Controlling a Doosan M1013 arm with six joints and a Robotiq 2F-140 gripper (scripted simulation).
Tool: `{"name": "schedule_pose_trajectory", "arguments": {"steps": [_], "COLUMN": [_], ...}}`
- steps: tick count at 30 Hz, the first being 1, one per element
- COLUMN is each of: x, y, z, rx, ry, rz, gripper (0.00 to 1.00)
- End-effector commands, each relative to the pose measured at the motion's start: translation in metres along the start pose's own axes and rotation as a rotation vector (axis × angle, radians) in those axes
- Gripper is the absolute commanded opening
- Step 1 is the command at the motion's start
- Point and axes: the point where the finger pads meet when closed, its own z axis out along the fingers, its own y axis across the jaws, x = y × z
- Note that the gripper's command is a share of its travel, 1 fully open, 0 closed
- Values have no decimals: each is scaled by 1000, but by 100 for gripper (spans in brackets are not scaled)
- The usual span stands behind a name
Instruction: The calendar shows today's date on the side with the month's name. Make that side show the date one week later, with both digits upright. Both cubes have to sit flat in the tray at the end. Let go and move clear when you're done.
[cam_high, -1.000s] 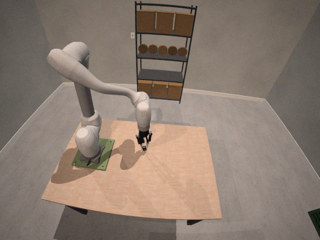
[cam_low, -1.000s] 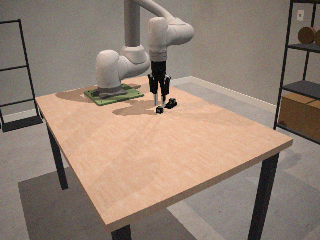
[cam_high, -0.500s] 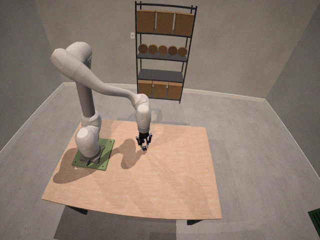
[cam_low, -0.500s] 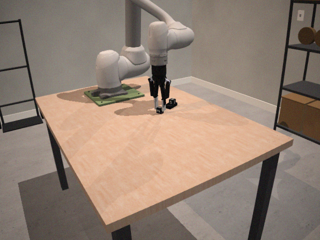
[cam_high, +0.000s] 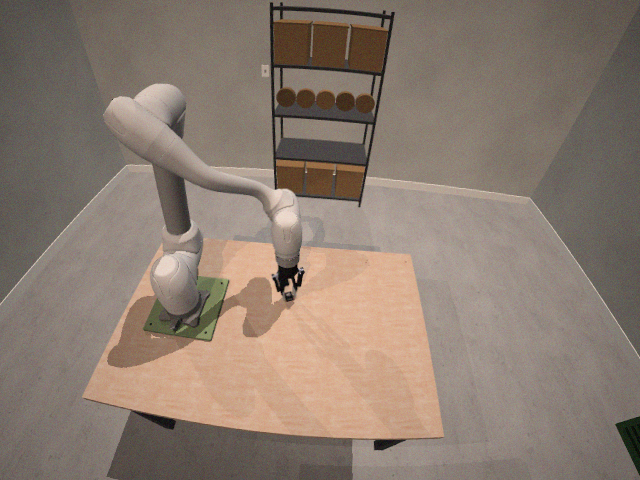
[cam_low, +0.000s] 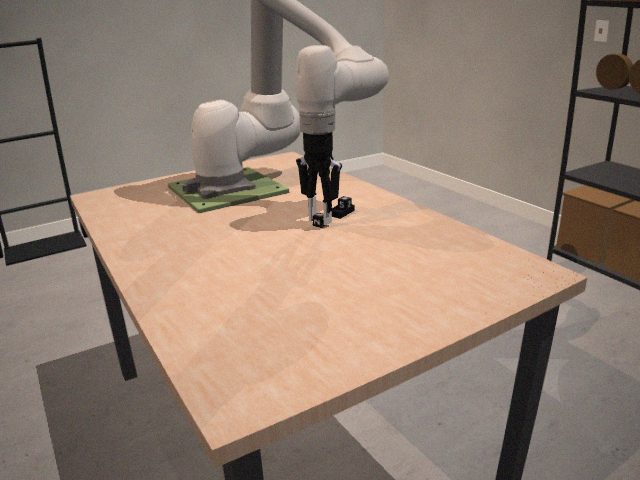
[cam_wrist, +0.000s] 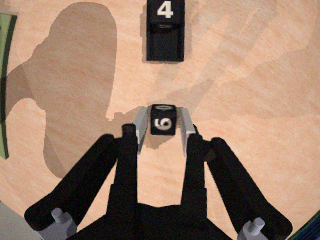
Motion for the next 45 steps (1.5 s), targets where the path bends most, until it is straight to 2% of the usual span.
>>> {"name": "schedule_pose_trajectory", "arguments": {"steps": [1,30,31,45], "x": [0,0,0,0], "y": [0,0,0,0], "z": [0,0,0,0], "rx": [0,0,0,0], "ry": [0,0,0,0], "rz": [0,0,0,0], "gripper": [35,35,24,24]}}
